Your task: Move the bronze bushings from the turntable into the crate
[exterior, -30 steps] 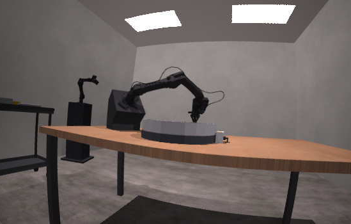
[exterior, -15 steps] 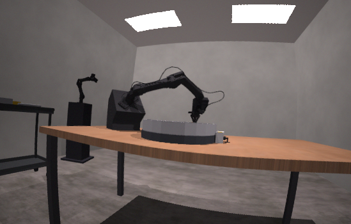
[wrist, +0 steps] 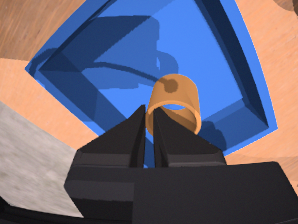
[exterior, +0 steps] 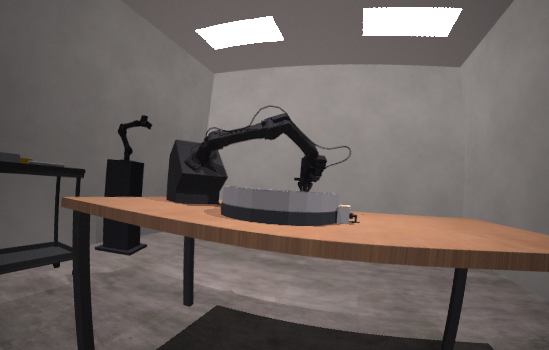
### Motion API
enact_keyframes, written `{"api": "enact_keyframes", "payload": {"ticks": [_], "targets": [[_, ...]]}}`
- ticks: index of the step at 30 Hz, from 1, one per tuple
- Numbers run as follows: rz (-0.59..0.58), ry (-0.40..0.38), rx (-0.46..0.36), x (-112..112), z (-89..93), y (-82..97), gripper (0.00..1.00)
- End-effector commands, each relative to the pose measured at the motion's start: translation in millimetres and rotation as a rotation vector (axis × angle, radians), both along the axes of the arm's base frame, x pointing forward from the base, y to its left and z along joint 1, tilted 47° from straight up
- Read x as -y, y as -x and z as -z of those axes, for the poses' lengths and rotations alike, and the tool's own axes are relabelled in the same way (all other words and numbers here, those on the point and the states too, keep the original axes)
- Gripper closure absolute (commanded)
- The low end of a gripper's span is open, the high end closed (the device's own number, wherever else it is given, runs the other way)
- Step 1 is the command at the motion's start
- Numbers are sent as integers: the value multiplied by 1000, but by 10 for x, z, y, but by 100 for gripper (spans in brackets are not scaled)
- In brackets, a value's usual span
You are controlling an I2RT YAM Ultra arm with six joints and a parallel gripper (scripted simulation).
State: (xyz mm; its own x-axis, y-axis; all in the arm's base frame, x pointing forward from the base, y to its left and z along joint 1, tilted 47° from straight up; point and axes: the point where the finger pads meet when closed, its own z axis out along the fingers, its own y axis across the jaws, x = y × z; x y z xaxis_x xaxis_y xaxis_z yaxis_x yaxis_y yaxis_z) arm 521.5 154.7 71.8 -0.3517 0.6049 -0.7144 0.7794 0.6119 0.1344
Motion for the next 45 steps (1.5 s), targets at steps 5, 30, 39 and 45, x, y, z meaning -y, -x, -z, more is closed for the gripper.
{"api": "enact_keyframes", "payload": {"ticks": [5,30,39,45], "targets": [[-33,-17,41,-92,-92,-77,100],[-38,-13,27,-68,35,-104,100],[-38,-13,27,-68,35,-104,100],[-38,-13,27,-68,35,-104,100]]}}
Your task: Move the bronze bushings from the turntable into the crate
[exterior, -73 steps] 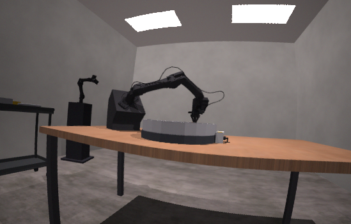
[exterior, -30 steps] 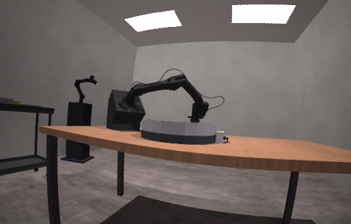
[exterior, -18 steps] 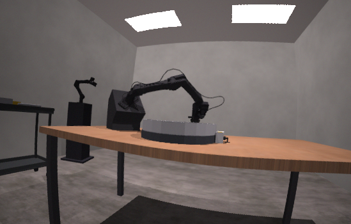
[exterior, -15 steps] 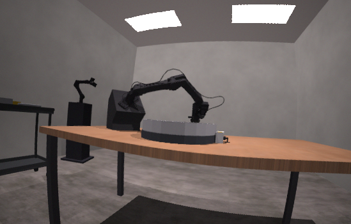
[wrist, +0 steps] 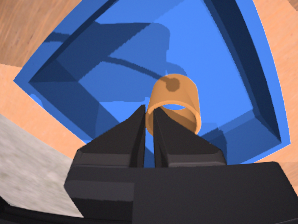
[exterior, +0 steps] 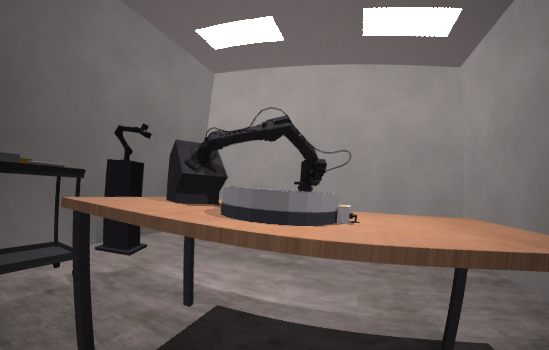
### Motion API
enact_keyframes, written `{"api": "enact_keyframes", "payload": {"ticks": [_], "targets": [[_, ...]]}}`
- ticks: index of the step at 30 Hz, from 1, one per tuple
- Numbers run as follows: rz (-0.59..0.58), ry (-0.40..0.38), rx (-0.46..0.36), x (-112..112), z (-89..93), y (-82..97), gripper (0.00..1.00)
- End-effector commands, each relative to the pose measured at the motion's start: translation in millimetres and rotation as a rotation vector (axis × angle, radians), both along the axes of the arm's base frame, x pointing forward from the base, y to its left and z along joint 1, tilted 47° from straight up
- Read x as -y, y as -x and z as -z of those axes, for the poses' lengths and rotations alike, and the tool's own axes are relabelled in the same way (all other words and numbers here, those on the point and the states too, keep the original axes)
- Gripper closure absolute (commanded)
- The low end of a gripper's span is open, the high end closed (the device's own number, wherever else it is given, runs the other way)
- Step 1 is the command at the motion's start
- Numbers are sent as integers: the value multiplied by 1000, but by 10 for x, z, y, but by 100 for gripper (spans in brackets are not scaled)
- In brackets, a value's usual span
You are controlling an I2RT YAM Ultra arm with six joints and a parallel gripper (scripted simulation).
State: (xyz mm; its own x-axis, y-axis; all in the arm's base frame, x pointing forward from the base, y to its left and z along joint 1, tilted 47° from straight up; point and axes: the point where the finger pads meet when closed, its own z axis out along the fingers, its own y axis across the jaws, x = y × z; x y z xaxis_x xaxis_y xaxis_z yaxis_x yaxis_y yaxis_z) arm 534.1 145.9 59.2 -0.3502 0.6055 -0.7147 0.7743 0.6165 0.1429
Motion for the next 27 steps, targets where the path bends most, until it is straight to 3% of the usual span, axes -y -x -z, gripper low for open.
{"api": "enact_keyframes", "payload": {"ticks": [1,17,19,27], "targets": [[-31,-9,19,-156,-91,22,100],[-33,-15,31,-145,-123,10,100],[-33,-7,18,-119,-65,37,100],[-30,-17,39,-136,-139,-3,100]]}}
